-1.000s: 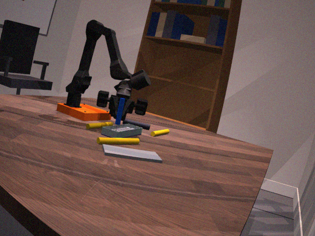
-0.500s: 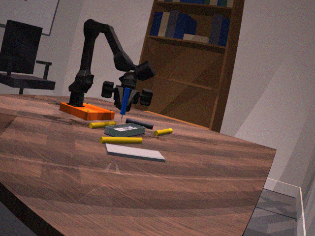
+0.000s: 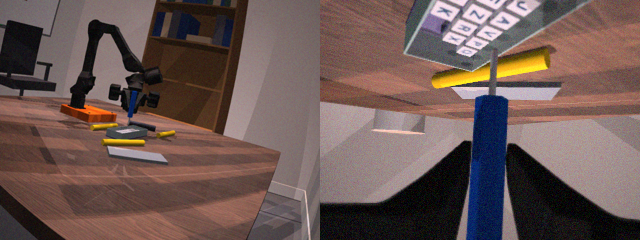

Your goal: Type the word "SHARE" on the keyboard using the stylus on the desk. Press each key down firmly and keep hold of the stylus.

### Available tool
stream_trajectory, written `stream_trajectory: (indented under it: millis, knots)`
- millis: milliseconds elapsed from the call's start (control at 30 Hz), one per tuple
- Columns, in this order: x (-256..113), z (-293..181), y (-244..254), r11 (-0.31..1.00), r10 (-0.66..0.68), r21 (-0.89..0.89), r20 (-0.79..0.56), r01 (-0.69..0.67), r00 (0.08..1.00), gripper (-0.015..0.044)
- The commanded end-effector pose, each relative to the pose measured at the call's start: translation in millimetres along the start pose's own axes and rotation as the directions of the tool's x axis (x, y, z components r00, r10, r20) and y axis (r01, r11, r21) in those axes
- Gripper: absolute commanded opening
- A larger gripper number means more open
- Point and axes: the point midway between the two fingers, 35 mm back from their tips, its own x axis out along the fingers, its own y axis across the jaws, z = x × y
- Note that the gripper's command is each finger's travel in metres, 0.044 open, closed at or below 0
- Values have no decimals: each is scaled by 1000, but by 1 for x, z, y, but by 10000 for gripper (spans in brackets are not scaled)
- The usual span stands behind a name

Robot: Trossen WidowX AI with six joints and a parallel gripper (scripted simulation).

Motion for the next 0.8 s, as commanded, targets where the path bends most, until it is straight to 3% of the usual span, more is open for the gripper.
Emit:
stream_trajectory:
  millis: [0, 433, 767]
  knots:
    - [-14, 9, -10, 1000, 6, -3, 4, -6, 1000, 0]
    - [-61, 29, -33, 1000, -3, -9, -24, 2, 1000, 0]
    - [-52, 46, -33, 1000, -4, -10, -23, 4, 1000, 0]
